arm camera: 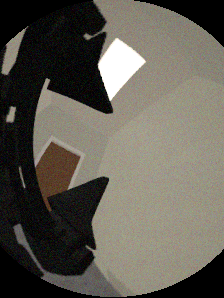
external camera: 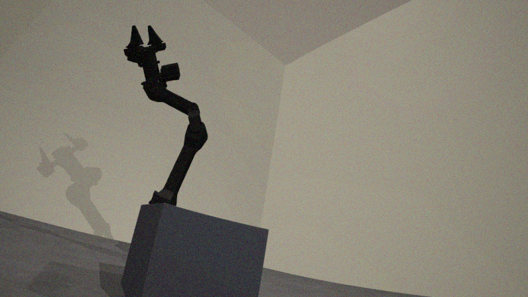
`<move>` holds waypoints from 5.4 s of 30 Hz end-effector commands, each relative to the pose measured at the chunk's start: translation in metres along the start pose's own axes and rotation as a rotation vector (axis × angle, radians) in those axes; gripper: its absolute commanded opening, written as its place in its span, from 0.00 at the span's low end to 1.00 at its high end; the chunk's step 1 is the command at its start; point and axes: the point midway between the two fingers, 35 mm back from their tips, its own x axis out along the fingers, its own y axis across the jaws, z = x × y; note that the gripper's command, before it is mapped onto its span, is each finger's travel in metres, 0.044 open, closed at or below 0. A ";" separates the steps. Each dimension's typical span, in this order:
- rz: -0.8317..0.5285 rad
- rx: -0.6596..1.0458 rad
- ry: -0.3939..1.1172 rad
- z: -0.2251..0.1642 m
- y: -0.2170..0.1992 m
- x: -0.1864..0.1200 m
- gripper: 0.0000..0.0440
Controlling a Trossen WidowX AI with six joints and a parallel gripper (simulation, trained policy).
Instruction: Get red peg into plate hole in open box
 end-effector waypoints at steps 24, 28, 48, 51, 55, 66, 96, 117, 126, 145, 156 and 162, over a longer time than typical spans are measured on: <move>-0.136 0.654 0.016 -0.053 -0.115 0.075 1.00; -0.177 0.731 0.019 -0.070 -0.131 0.081 1.00; -0.431 1.051 0.045 -0.172 -0.196 0.083 1.00; -0.476 1.090 0.050 -0.189 -0.204 0.079 1.00; -0.539 1.139 0.057 -0.211 -0.214 0.073 1.00; -0.731 1.251 0.079 -0.273 -0.236 0.046 1.00; -1.348 1.288 0.203 -0.421 -0.268 -0.094 1.00; -1.732 0.957 0.503 -0.474 -0.267 -0.235 0.99; -1.880 0.726 0.672 -0.477 -0.269 -0.304 0.97; -2.092 0.116 1.017 -0.444 -0.285 -0.431 0.97; -2.139 -0.225 1.147 -0.413 -0.302 -0.476 1.00; -2.149 -0.384 1.198 -0.398 -0.316 -0.494 1.00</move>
